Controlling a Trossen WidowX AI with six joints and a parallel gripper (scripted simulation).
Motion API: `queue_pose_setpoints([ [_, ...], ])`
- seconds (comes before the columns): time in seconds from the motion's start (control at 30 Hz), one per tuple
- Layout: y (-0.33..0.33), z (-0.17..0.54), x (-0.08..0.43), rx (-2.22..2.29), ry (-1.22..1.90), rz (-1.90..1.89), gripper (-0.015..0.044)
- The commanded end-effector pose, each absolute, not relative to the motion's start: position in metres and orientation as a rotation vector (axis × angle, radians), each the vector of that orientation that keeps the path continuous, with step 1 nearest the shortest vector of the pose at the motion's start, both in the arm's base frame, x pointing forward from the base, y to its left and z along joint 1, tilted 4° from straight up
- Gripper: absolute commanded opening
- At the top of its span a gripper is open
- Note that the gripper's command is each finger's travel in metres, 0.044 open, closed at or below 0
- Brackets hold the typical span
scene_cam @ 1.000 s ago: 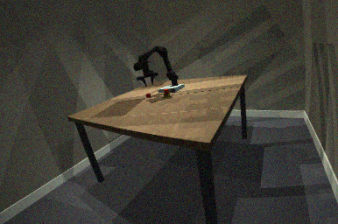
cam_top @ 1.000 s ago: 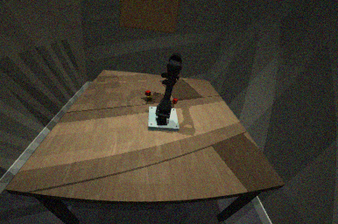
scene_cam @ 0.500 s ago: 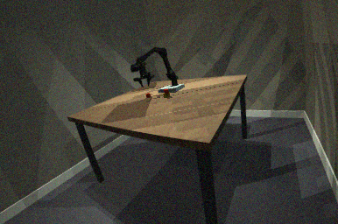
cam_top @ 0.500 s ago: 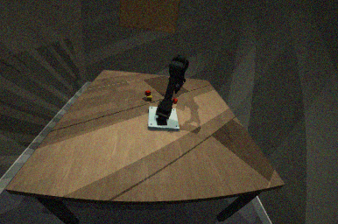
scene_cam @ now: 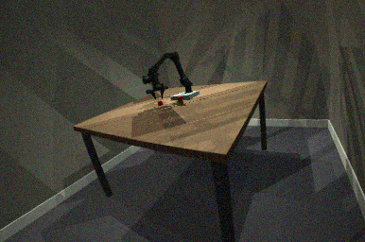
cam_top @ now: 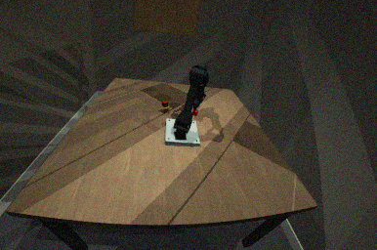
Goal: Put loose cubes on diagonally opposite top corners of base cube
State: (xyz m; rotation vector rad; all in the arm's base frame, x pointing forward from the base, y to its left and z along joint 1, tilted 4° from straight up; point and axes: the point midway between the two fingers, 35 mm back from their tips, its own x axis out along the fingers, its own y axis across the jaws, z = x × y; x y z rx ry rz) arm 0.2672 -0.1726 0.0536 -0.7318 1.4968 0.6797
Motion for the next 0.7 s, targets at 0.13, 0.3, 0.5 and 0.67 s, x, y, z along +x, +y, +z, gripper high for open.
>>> queue_pose_setpoints([
  [0.13, -0.173, 0.041, 0.265, -0.732, 1.503, 0.687, 0.0265],
  [0.3, -0.173, 0.033, 0.265, -0.732, 1.503, 0.687, 0.0265],
  [0.5, -0.174, 0.023, 0.265, -0.732, 1.503, 0.687, 0.0265],
  [0.67, -0.174, 0.017, 0.264, -0.732, 1.503, 0.687, 0.0265],
])
